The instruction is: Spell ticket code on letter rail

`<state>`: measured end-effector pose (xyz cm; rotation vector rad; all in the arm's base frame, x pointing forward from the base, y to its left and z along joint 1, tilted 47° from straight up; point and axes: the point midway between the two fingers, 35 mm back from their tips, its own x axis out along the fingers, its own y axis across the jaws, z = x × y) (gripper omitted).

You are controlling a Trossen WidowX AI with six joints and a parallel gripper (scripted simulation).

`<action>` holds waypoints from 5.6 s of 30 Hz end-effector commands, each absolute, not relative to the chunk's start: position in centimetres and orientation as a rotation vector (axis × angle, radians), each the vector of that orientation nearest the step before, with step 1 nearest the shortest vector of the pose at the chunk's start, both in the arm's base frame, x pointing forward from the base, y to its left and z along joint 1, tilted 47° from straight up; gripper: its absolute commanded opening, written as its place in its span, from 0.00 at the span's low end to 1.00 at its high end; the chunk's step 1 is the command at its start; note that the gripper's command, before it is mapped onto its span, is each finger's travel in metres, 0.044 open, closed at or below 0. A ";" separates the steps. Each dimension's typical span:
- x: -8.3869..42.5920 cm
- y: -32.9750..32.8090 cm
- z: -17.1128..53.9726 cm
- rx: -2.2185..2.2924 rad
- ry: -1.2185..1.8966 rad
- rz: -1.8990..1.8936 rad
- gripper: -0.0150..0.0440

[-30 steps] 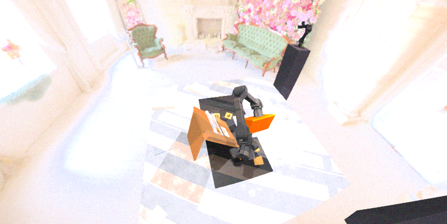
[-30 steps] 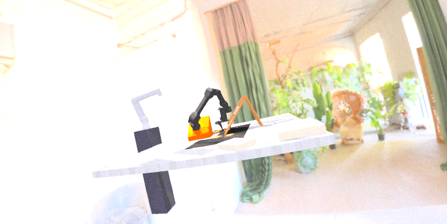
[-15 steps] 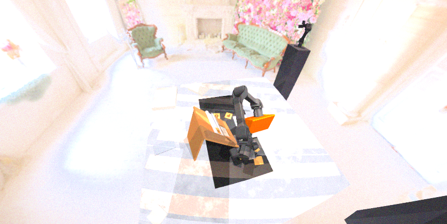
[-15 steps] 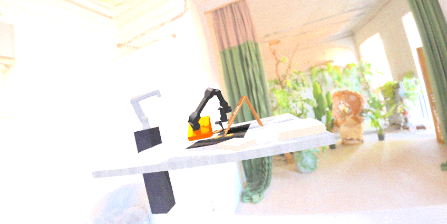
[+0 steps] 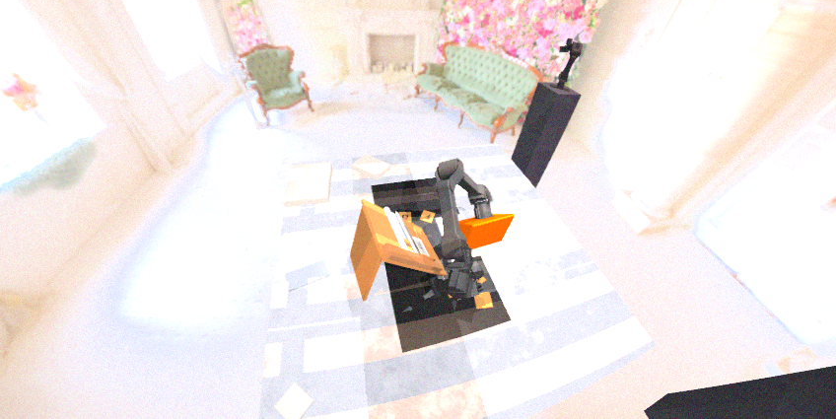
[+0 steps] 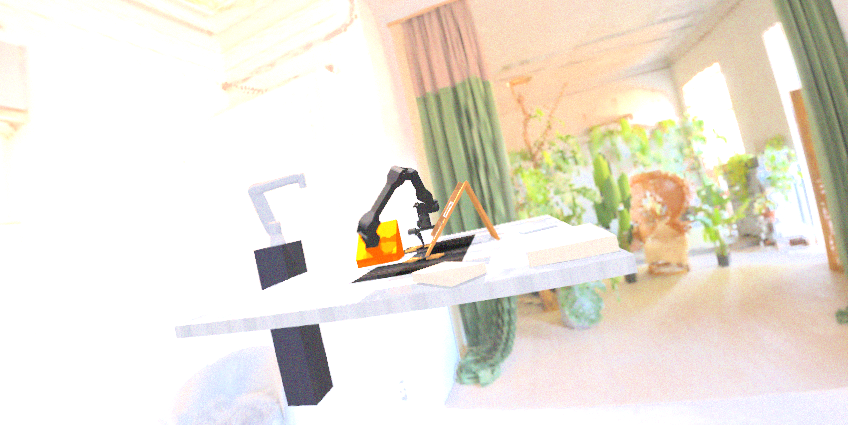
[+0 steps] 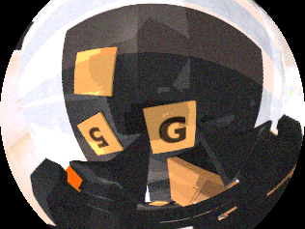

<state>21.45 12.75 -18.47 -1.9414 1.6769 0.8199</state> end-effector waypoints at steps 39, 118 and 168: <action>21.8 15.2 -16.3 -1.951 1.621 0.826 0.25; 33.8 7.9 17.1 -1.018 0.747 0.132 0.25; 36.1 -0.5 19.2 -0.856 0.654 -0.118 0.25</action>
